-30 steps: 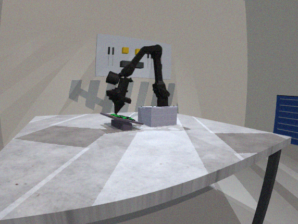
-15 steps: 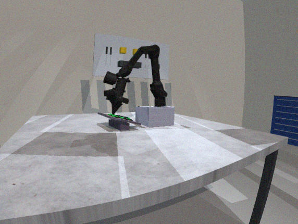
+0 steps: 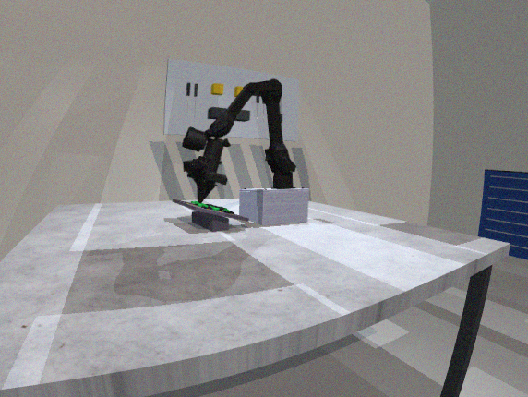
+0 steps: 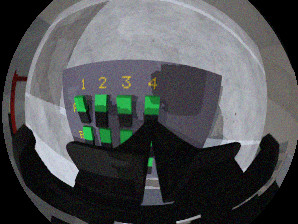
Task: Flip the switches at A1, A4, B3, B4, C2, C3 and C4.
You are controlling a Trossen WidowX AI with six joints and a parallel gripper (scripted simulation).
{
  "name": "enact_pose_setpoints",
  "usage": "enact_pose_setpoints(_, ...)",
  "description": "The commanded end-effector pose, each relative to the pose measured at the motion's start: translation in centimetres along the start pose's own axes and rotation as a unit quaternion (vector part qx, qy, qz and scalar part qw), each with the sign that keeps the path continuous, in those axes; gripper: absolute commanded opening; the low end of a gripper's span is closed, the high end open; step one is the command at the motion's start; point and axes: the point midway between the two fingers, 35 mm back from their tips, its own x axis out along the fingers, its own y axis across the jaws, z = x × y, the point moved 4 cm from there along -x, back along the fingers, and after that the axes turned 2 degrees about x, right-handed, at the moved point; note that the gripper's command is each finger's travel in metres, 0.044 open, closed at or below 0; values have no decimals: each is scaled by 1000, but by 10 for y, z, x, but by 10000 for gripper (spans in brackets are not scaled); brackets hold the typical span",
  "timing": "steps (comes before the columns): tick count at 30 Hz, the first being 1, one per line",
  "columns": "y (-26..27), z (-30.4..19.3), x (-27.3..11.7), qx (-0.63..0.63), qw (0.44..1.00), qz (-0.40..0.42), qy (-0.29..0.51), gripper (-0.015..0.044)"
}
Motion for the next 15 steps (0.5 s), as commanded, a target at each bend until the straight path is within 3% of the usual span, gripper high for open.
enact_pose_setpoints(1, 0, 0, 1, -3, 1000, 2, -1, 0)
enact_pose_setpoints(9, 0, 1, -1, 0, 1000, 0, 0, 0)
enact_pose_setpoints(15, 0, 4, -63, -2, 1000, 2, 12, 0)
